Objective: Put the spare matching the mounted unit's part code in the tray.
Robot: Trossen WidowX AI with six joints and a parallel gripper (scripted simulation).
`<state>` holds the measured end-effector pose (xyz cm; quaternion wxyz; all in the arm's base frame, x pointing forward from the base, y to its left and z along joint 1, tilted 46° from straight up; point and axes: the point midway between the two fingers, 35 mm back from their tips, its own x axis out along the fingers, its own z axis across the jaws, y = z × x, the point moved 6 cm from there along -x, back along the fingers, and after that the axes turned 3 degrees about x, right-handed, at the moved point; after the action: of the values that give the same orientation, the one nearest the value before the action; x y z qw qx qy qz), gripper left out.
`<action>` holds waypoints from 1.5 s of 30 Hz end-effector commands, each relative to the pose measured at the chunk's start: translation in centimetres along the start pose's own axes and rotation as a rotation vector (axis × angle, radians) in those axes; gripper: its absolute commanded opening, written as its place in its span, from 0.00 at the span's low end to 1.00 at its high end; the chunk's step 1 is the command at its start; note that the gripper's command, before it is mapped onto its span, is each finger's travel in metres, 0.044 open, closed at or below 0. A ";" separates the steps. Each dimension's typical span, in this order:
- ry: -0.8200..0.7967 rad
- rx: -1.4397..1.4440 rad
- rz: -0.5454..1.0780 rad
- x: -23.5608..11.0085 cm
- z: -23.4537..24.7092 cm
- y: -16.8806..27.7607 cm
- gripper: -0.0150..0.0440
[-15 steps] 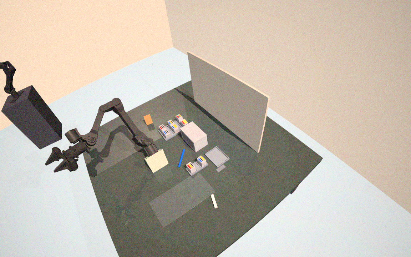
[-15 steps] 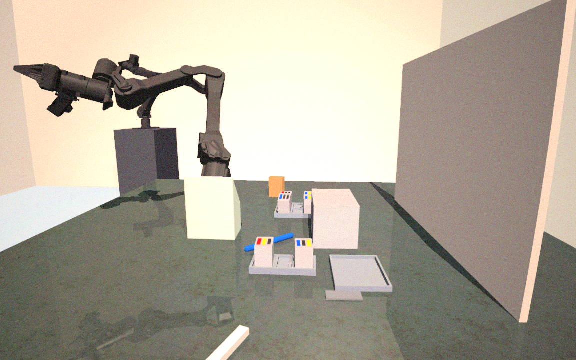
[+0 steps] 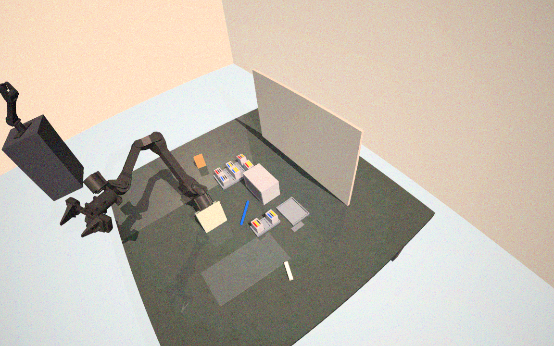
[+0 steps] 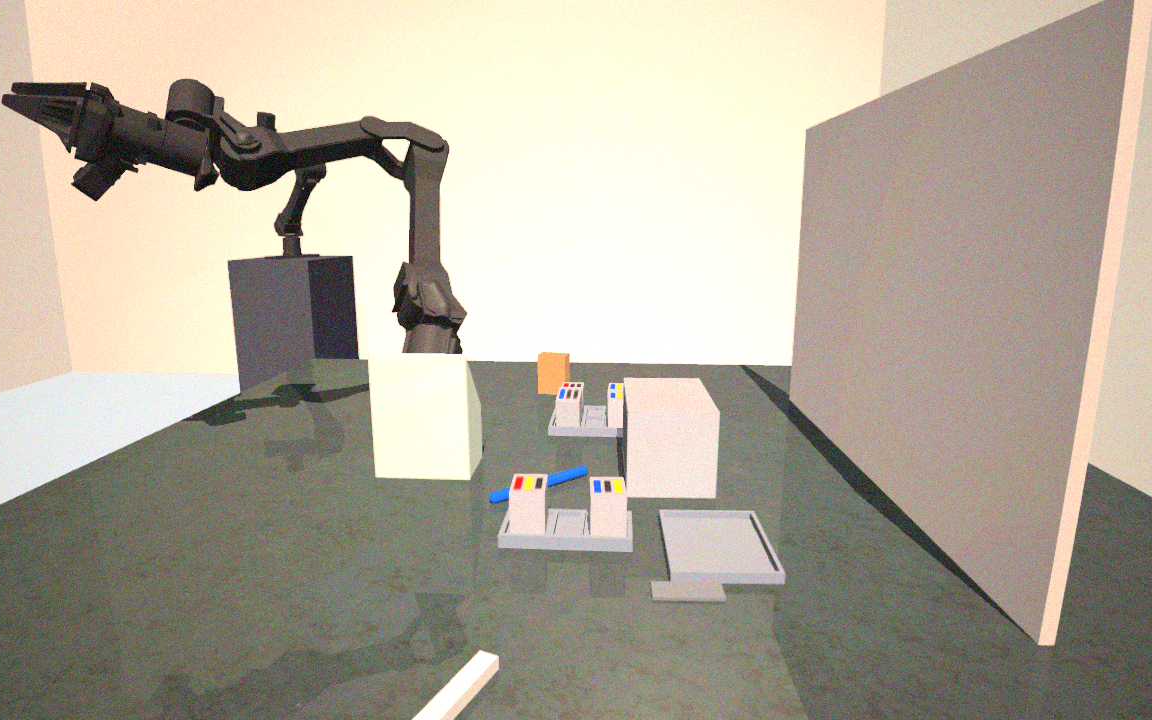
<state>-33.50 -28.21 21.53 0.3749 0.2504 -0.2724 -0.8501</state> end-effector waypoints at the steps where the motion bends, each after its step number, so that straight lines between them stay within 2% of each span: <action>1: 0.156 -0.147 0.062 1.6 -4.0 3.3 1.00; 6: 0.357 -0.362 0.186 2.3 -10.0 8.5 1.00; 11: 0.540 -0.583 0.343 1.5 -16.1 13.5 1.00; 16: 0.703 -0.814 0.528 -0.8 -22.5 18.0 1.00; 21: 0.843 -1.040 0.746 -4.5 -28.6 21.9 1.00; 27: 0.984 -1.318 1.073 -10.8 -35.4 25.3 1.00; 33: 1.086 -1.563 1.454 -18.6 -41.1 27.3 1.00; 40: 1.163 -1.781 1.973 -29.1 -45.7 27.6 1.00; 45: 1.168 -1.876 2.410 -37.3 -47.6 26.3 1.00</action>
<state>29.27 -30.77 12.54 0.8628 -0.0893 0.4654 0.1762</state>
